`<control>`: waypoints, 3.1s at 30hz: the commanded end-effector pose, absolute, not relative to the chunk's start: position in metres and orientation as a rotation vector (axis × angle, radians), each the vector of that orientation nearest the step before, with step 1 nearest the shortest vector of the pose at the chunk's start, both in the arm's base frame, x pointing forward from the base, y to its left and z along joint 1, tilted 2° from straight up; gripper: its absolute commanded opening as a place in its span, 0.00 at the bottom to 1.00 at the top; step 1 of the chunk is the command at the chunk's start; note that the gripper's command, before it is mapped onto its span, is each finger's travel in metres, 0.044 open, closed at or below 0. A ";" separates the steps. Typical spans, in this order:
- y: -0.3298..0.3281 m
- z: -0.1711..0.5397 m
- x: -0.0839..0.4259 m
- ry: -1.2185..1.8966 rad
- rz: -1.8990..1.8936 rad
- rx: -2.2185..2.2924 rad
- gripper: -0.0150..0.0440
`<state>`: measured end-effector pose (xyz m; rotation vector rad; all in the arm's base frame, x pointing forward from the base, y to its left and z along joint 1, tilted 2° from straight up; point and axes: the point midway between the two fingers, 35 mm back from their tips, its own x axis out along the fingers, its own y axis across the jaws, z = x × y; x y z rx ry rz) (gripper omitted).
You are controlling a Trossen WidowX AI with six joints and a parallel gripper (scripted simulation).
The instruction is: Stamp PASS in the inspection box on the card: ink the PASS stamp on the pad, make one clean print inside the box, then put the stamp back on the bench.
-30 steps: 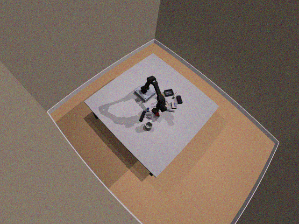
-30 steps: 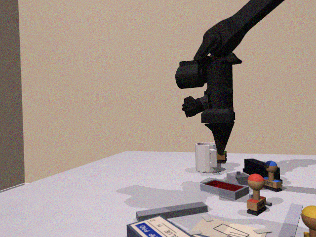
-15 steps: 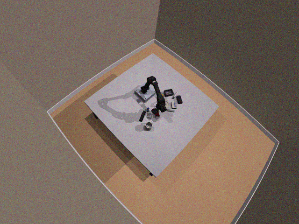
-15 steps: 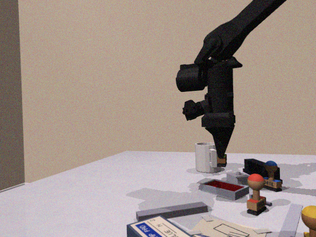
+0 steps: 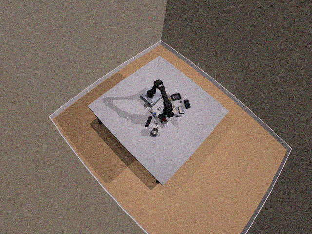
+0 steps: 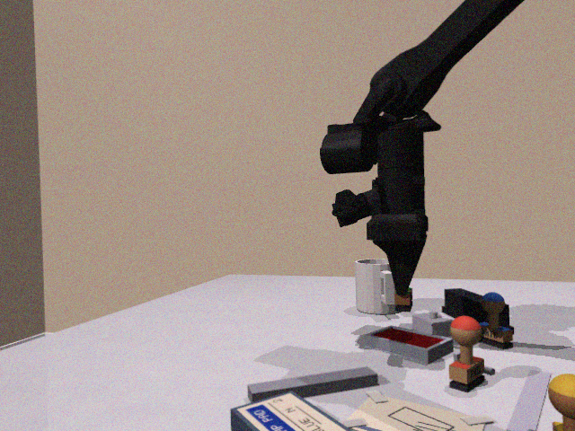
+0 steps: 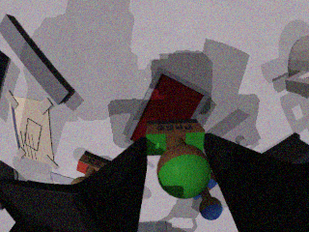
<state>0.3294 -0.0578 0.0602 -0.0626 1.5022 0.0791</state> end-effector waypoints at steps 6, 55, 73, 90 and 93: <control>-0.057 0.052 0.328 1.510 0.083 -0.061 0.25; -0.056 0.025 0.328 1.510 0.081 -0.060 0.25; -0.056 0.021 0.328 1.509 0.084 -0.064 0.25; -0.056 0.020 0.328 1.509 0.084 -0.064 0.25; -0.056 0.020 0.328 1.509 0.084 -0.064 0.25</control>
